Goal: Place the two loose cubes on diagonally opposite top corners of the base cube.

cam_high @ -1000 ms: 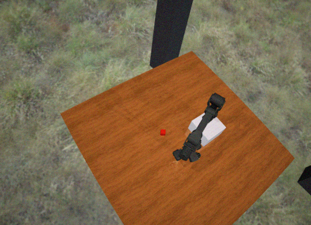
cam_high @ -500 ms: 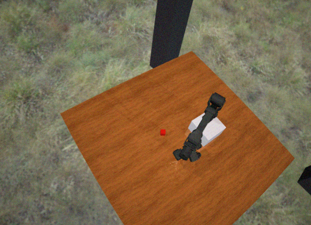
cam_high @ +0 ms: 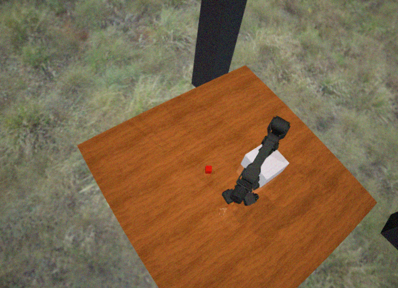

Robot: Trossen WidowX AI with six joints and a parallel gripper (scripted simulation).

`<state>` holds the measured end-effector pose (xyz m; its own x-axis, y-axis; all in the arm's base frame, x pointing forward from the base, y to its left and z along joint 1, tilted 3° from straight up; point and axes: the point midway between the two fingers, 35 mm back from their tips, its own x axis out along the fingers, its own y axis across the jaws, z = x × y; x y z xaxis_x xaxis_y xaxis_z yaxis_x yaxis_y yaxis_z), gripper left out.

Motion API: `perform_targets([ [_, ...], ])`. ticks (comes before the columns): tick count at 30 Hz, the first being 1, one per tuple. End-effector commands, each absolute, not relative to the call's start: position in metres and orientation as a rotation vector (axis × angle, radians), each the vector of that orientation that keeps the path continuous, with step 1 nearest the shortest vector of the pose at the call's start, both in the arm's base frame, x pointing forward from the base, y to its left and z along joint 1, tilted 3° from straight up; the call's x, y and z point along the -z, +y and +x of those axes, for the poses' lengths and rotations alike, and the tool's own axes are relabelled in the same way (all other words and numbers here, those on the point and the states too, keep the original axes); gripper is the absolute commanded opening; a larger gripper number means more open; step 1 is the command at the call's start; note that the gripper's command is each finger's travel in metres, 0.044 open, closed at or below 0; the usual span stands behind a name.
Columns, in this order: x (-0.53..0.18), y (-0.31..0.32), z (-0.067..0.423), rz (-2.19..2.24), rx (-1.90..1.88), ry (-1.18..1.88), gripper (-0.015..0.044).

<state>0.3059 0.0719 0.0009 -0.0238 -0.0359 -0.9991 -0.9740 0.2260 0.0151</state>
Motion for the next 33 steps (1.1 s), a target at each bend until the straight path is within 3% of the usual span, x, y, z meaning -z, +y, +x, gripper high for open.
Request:
perform_targets([
  [1, -0.001, 0.07, 0.306, -1.055, -1.032, 1.352, 0.0231],
  [3, -0.004, 0.059, 0.31, -1.034, -1.01, 1.362, 0.0265],
  [14, -0.025, -0.038, 0.318, -0.862, -0.821, 1.441, 0.0265],
  [26, -0.048, -0.142, 0.292, -0.676, -0.616, 1.513, 0.0265],
  [33, -0.018, -0.15, 0.29, -0.665, -0.605, 1.517, 0.0265],
])
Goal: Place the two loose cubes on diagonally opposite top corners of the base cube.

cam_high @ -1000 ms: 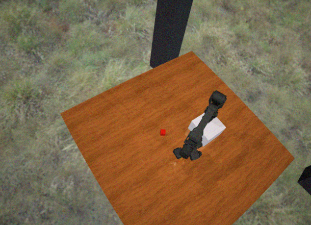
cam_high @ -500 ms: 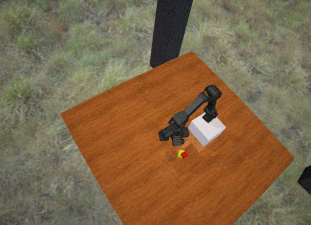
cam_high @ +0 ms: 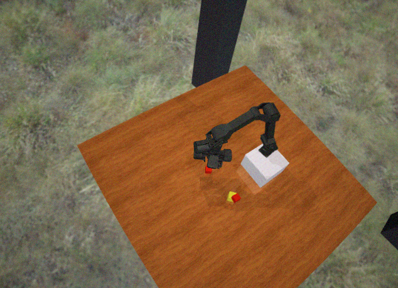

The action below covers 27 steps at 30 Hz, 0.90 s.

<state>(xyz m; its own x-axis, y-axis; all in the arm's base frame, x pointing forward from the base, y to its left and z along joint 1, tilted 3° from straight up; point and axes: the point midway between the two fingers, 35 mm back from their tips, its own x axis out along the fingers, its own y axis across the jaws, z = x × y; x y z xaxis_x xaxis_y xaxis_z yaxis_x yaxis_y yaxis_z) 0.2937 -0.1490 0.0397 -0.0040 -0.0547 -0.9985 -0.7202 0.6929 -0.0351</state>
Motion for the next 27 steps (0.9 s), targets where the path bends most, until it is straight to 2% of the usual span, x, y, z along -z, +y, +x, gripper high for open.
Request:
perform_targets([
  [1, -0.005, -0.15, 0.29, -0.665, -0.605, 1.517, 0.0265],
  [27, 0.05, -0.152, 0.287, -0.665, -0.605, 1.518, 0.0265],
])
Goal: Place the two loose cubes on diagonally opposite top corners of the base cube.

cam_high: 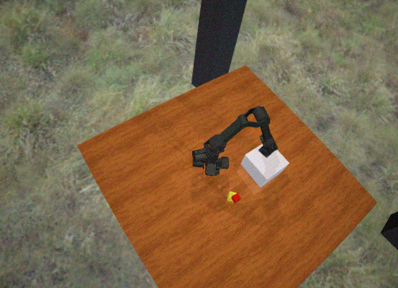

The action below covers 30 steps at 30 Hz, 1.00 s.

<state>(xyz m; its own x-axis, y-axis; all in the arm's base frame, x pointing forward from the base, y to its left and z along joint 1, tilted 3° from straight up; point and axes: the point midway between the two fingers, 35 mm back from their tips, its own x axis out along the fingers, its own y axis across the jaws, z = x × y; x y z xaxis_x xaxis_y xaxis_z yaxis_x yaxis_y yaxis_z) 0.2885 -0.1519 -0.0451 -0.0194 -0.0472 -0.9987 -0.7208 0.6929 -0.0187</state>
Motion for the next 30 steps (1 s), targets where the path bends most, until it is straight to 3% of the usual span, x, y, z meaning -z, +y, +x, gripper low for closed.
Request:
perform_targets([
  [1, 0.052, -0.152, 0.287, -0.665, -0.605, 1.518, 0.0265],
  [8, 0.06, -0.153, 0.287, -0.665, -0.605, 1.518, 0.0265],
  [14, 0.06, -0.153, 0.287, -0.665, -0.605, 1.518, 0.0107],
  [30, 0.026, -0.153, 0.292, -0.665, -0.605, 1.517, 0.0105],
])
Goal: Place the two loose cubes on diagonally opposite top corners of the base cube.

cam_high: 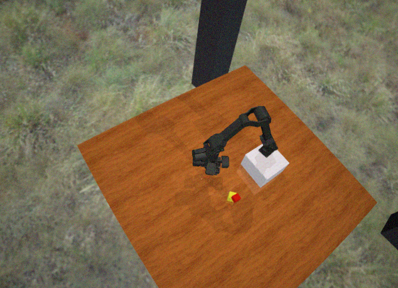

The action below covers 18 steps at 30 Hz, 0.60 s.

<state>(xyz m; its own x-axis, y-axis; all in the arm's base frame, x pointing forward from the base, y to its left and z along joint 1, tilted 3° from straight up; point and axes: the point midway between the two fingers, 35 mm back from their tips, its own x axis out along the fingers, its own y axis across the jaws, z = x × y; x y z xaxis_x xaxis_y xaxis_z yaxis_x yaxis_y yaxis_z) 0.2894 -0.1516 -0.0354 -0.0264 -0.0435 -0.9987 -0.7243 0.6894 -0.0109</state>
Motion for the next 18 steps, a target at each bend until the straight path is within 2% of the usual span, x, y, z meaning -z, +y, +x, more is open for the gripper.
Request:
perform_targets([
  [1, 0.022, -0.153, 0.292, -0.665, -0.605, 1.517, 0.0105],
  [18, -0.032, -0.149, 0.291, -0.665, -0.605, 1.517, 0.0105],
])
